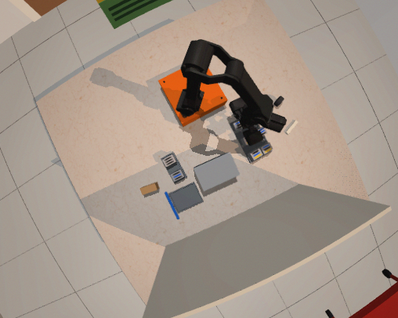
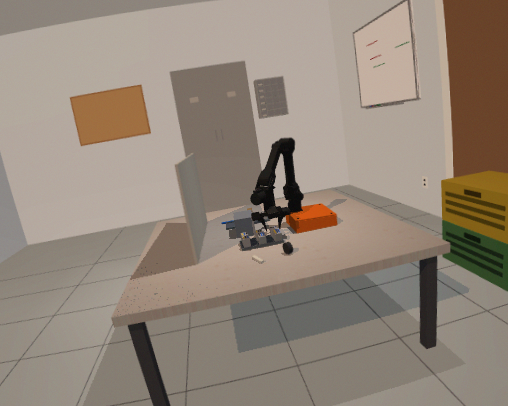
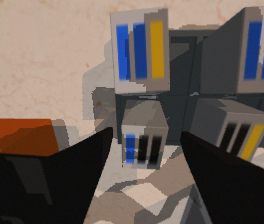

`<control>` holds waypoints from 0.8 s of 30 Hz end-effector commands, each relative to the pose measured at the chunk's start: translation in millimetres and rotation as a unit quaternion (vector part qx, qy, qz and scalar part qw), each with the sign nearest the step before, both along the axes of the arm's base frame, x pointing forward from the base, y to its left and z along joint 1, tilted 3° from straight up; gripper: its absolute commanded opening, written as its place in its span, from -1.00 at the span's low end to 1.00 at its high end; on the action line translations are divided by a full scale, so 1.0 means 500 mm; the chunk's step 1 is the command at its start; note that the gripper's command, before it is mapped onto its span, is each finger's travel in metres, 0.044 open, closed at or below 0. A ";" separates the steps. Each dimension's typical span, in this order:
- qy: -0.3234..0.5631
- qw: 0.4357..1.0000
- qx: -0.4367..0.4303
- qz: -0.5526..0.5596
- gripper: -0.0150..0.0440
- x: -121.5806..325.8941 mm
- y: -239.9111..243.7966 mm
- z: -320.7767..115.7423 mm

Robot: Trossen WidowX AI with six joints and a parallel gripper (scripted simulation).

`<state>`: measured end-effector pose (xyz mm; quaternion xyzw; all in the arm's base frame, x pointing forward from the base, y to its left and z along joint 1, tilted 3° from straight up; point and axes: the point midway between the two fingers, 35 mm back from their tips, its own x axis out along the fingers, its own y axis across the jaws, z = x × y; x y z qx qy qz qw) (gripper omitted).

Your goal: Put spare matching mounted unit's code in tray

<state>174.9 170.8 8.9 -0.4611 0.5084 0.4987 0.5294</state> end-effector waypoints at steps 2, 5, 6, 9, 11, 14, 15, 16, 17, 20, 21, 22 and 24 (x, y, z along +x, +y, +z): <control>0.002 1.000 0.000 -0.001 0.53 -0.005 -0.001 -0.021; 0.003 1.000 0.000 -0.001 0.53 -0.006 -0.002 -0.030; 0.003 1.000 0.000 -0.001 0.53 -0.006 -0.002 -0.034; 0.003 1.000 0.000 -0.001 0.53 -0.008 -0.002 -0.043; 0.003 1.000 0.000 -0.001 0.53 -0.009 -0.003 -0.049; 0.003 1.000 0.000 -0.001 0.53 -0.009 -0.003 -0.051; 0.003 1.000 0.000 -0.001 0.53 -0.009 -0.003 -0.051; 0.003 1.000 0.000 -0.001 0.53 -0.009 -0.003 -0.051; 0.003 1.000 0.000 -0.001 0.53 -0.009 -0.003 -0.051; 0.003 1.000 0.000 -0.001 0.53 -0.009 -0.003 -0.051; 0.003 1.000 0.000 -0.001 0.53 -0.009 -0.003 -0.051; 0.001 1.000 -0.001 0.000 0.44 -0.007 -0.003 -0.049; 0.001 1.000 -0.001 0.000 0.26 -0.007 -0.003 -0.049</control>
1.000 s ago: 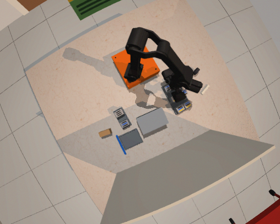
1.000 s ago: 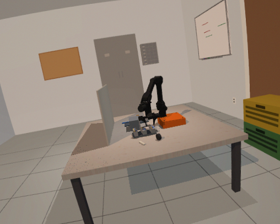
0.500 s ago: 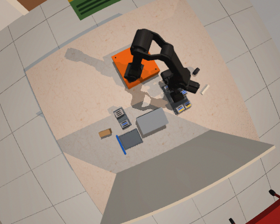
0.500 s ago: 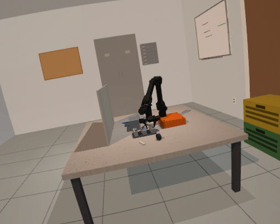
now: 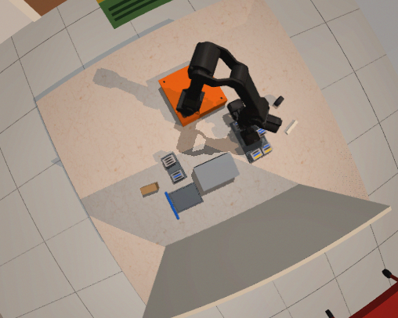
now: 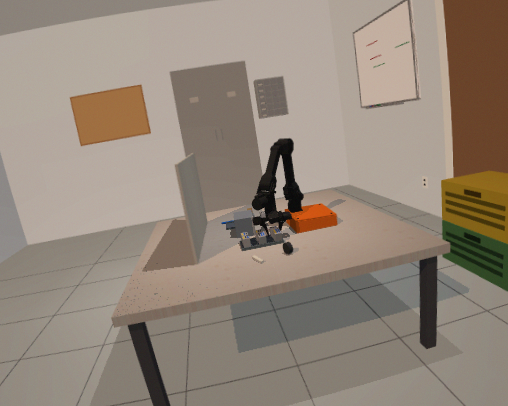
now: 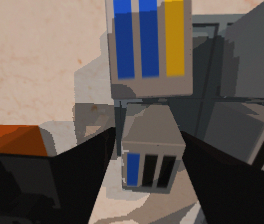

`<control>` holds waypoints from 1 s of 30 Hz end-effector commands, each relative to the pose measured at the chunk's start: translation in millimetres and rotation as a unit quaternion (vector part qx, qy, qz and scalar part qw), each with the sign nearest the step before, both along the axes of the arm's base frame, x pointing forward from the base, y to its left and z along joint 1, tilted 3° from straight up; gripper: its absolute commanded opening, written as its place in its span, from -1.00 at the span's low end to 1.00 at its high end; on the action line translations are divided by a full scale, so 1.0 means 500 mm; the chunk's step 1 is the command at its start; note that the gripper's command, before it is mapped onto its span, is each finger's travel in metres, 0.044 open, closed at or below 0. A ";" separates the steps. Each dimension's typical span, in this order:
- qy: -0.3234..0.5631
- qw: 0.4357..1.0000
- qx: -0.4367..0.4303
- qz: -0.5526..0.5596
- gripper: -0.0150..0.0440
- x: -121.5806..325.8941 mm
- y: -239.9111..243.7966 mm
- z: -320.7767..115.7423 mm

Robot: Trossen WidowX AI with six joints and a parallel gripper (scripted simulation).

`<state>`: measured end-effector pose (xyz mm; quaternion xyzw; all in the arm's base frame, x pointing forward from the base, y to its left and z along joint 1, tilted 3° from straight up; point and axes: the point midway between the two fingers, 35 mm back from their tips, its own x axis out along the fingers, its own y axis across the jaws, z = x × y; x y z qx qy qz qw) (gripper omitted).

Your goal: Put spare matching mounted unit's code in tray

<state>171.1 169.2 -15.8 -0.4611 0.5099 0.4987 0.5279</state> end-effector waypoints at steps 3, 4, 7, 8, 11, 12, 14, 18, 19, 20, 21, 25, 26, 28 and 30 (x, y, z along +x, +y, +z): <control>0.000 1.000 0.000 0.000 -0.01 0.000 0.000 0.000; 0.000 1.000 0.000 0.000 -0.03 0.000 0.000 0.000; 0.000 1.000 0.000 0.000 -0.10 0.000 0.000 0.000; 0.000 1.000 0.000 0.000 -0.12 0.000 0.000 0.000; 0.000 1.000 0.000 0.000 -0.32 0.000 0.000 0.000; 0.000 1.000 0.000 0.000 -0.41 0.000 0.000 0.000; 0.000 1.000 0.000 0.000 -0.49 0.000 0.000 0.000; 0.000 1.000 0.000 0.000 -0.49 0.000 0.000 0.000; 0.000 1.000 0.000 0.000 -0.49 0.000 0.000 0.000; 0.000 1.000 0.000 0.000 -0.49 0.000 0.000 0.000; 0.000 1.000 0.000 0.000 -0.49 0.001 0.000 0.003; 0.000 1.000 0.001 0.000 -0.49 0.006 0.002 0.049; 0.000 1.000 0.001 -0.001 -0.49 0.006 0.002 0.063; 0.000 1.000 0.001 -0.001 -0.49 0.007 0.000 0.093; 0.000 1.000 0.001 -0.001 -0.49 0.006 -0.003 0.122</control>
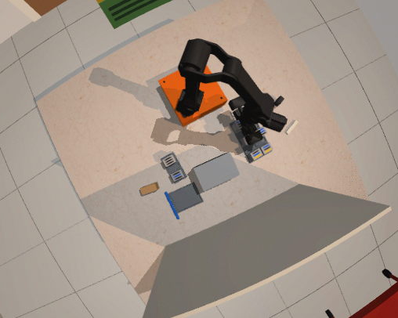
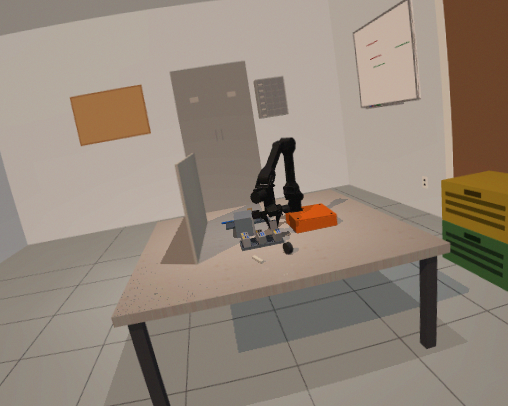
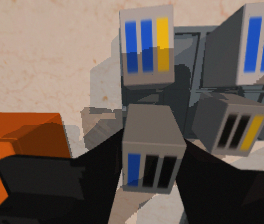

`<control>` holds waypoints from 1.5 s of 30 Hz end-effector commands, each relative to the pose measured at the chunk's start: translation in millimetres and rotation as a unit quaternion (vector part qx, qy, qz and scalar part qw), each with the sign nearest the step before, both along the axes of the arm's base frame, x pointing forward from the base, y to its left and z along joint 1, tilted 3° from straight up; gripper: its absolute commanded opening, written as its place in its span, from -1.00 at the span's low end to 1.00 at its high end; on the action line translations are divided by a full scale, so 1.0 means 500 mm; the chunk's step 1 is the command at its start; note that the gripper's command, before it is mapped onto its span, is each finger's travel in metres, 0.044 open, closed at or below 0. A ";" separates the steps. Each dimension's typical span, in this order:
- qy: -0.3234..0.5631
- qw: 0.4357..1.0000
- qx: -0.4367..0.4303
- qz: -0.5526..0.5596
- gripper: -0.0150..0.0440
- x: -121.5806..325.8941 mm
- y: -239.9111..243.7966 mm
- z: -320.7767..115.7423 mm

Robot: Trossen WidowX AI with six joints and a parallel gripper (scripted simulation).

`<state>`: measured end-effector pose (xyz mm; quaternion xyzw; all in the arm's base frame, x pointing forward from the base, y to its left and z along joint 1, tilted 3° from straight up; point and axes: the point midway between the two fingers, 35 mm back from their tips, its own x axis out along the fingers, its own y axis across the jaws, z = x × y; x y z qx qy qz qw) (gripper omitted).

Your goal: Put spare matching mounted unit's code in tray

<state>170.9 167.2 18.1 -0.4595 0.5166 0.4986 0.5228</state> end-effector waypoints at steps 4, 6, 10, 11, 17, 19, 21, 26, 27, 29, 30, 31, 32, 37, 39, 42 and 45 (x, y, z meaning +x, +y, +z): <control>-0.006 1.000 0.006 0.000 -0.49 0.003 -0.005 0.091; -0.006 1.000 0.006 0.000 -0.49 0.003 -0.005 0.091; -0.006 1.000 0.006 0.000 -0.49 0.003 -0.005 0.091; -0.006 1.000 0.006 0.000 -0.49 0.003 -0.005 0.091; -0.004 1.000 0.003 -0.001 -0.49 0.001 -0.006 0.091; -0.004 1.000 0.004 -0.001 -0.49 0.003 -0.003 0.108; -0.005 1.000 0.004 -0.001 -0.49 0.006 0.000 0.127; -0.005 1.000 0.005 -0.001 -0.49 0.008 0.005 0.175; -0.006 1.000 0.005 -0.001 -0.49 0.008 0.006 0.185; -0.006 1.000 0.006 0.000 -0.49 0.008 0.007 0.205; -0.006 1.000 0.006 0.000 -0.49 0.008 0.007 0.214; -0.006 1.000 0.006 0.000 -0.49 0.007 0.007 0.224; -0.006 1.000 0.006 0.000 -0.49 0.007 0.007 0.232; -0.006 1.000 0.006 0.000 -0.49 0.006 0.007 0.239; -0.007 1.000 0.006 0.000 -0.49 0.012 0.004 0.239; -0.008 1.000 0.006 0.000 -0.49 0.037 -0.006 0.242; -0.009 1.000 0.005 0.000 -0.49 0.064 -0.020 0.244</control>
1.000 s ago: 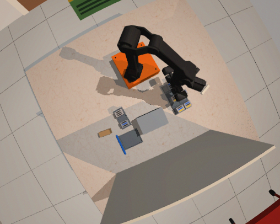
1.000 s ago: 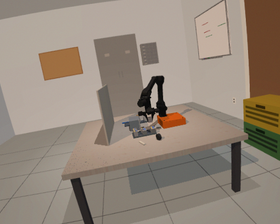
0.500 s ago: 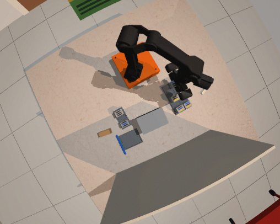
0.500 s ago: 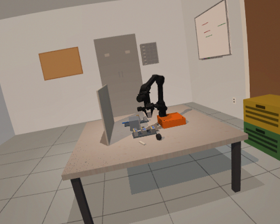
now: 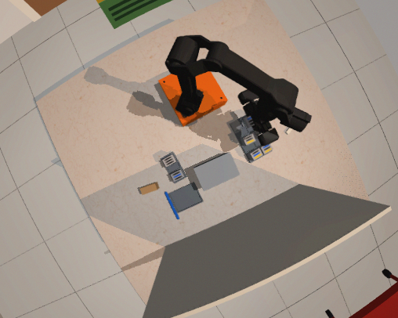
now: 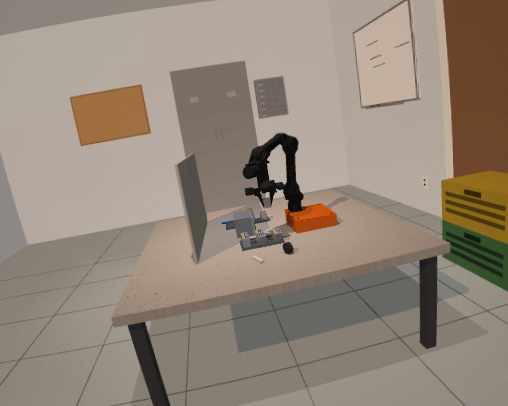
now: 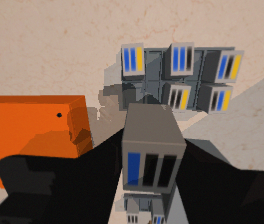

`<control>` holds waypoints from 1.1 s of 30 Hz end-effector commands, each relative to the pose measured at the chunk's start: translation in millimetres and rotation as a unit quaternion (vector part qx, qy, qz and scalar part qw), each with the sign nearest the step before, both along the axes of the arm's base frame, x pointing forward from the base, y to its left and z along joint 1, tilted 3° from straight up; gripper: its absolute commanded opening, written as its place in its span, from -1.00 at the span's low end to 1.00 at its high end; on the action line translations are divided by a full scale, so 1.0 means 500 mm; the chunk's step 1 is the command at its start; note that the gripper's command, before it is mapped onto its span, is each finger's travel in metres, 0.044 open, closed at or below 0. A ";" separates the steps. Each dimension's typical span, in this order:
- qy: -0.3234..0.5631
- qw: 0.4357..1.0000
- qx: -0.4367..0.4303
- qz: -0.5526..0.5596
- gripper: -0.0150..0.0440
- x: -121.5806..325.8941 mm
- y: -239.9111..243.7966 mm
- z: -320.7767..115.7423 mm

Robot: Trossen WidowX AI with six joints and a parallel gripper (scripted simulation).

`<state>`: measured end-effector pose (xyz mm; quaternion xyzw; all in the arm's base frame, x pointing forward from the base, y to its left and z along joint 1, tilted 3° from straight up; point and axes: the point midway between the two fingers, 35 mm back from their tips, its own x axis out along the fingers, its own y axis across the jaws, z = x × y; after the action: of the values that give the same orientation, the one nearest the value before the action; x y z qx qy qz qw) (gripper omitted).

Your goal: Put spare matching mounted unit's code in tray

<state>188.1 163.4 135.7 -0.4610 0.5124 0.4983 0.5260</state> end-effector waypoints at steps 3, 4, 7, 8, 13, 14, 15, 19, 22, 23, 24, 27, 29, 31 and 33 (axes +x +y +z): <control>-0.006 1.000 0.001 -0.002 -0.49 0.056 -0.028 0.010; -0.007 1.000 0.001 -0.003 -0.49 0.064 -0.034 0.010; -0.009 1.000 0.000 -0.005 -0.49 0.089 -0.052 0.011; -0.010 1.000 0.000 -0.006 -0.49 0.097 -0.059 0.011; -0.013 1.000 -0.002 -0.009 -0.49 0.137 -0.095 0.012; -0.013 1.000 -0.002 -0.009 -0.49 0.144 -0.102 0.012; -0.013 1.000 -0.003 -0.009 -0.49 0.152 -0.110 0.012; -0.014 1.000 -0.005 -0.010 -0.49 0.181 -0.143 0.012; -0.014 1.000 -0.006 -0.011 -0.49 0.202 -0.170 0.012; -0.013 1.000 -0.006 -0.011 -0.49 0.209 -0.180 0.012; -0.013 1.000 -0.007 -0.011 -0.49 0.215 -0.189 0.012; -0.013 1.000 -0.008 -0.012 -0.49 0.233 -0.219 0.011; -0.013 1.000 -0.008 -0.012 -0.49 0.245 -0.239 0.011; -0.013 1.000 -0.009 -0.013 -0.49 0.255 -0.261 0.010; -0.012 1.000 -0.009 -0.014 -0.49 0.265 -0.282 0.009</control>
<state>310.0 42.3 138.0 -0.4623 0.5175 0.4843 0.5330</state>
